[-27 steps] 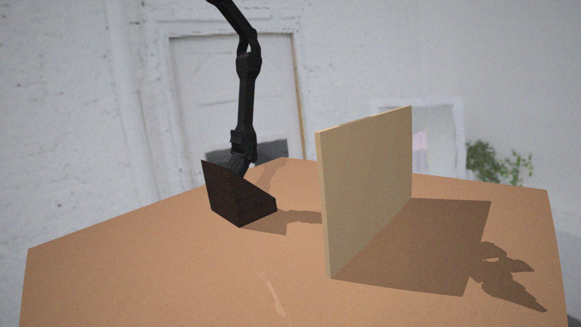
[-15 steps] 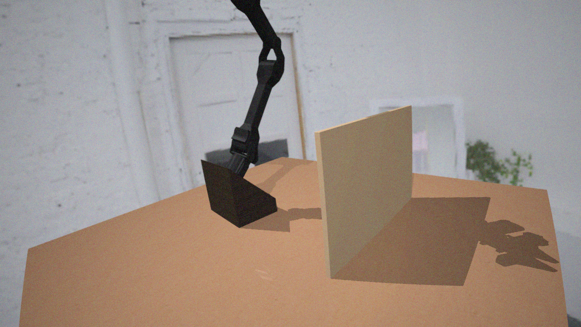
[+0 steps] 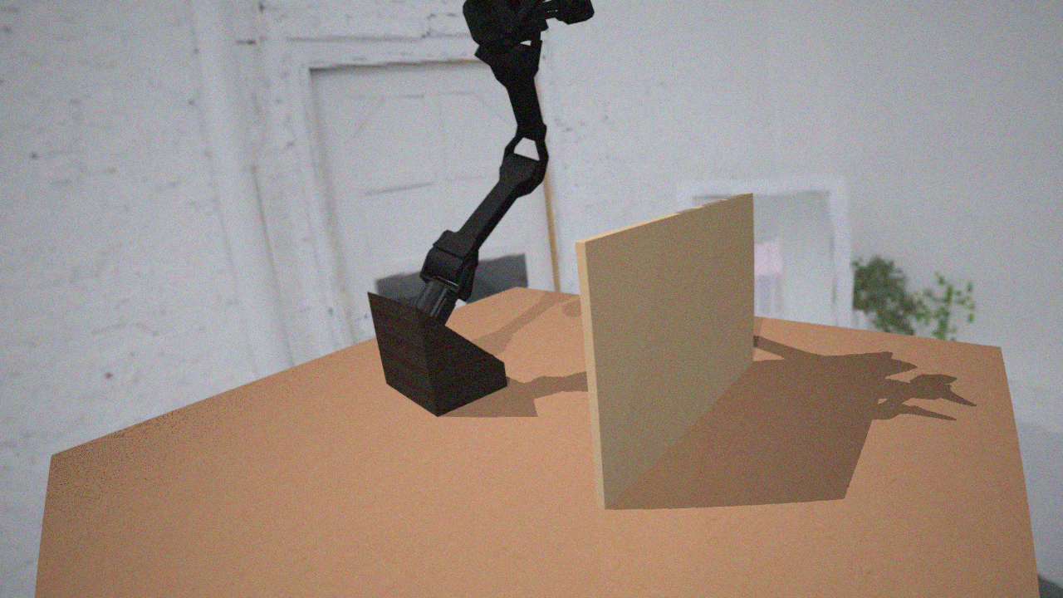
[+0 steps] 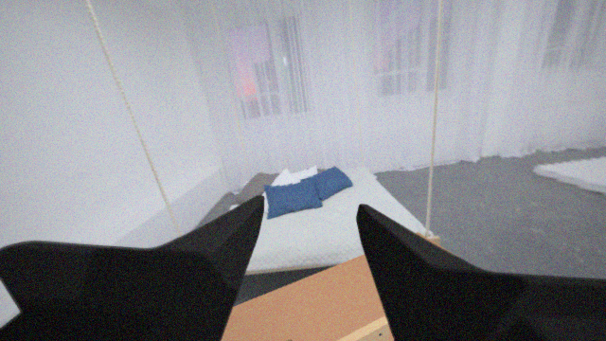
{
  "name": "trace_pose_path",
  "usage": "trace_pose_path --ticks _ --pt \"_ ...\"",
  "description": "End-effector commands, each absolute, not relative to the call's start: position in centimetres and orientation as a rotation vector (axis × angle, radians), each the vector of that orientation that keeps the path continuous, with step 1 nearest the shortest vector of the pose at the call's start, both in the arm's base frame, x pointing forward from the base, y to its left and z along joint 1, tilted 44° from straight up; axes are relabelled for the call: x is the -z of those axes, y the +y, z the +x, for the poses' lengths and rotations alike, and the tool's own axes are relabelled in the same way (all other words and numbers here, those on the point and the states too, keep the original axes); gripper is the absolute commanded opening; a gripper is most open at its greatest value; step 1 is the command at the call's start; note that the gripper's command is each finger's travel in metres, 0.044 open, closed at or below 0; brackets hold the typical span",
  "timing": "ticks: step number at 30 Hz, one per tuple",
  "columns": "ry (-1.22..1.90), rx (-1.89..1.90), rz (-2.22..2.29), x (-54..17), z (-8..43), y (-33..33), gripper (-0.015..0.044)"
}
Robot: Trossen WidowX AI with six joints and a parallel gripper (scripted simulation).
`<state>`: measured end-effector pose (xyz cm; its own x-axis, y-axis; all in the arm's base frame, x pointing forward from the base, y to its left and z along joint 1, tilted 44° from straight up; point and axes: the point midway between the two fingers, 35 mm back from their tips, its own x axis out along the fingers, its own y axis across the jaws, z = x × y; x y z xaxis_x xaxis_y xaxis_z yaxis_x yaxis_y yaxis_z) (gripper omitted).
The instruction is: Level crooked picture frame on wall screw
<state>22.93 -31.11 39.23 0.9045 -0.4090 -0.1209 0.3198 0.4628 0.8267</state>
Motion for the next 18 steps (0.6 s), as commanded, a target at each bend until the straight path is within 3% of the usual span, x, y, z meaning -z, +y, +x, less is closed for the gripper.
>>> trace_pose_path --ticks 1,18 --pt "-0.177 0.371 1.302 -37.8 23.7 -24.2 0.026" --pt "-0.241 0.049 2.251 -27.8 22.2 -9.4 0.026"
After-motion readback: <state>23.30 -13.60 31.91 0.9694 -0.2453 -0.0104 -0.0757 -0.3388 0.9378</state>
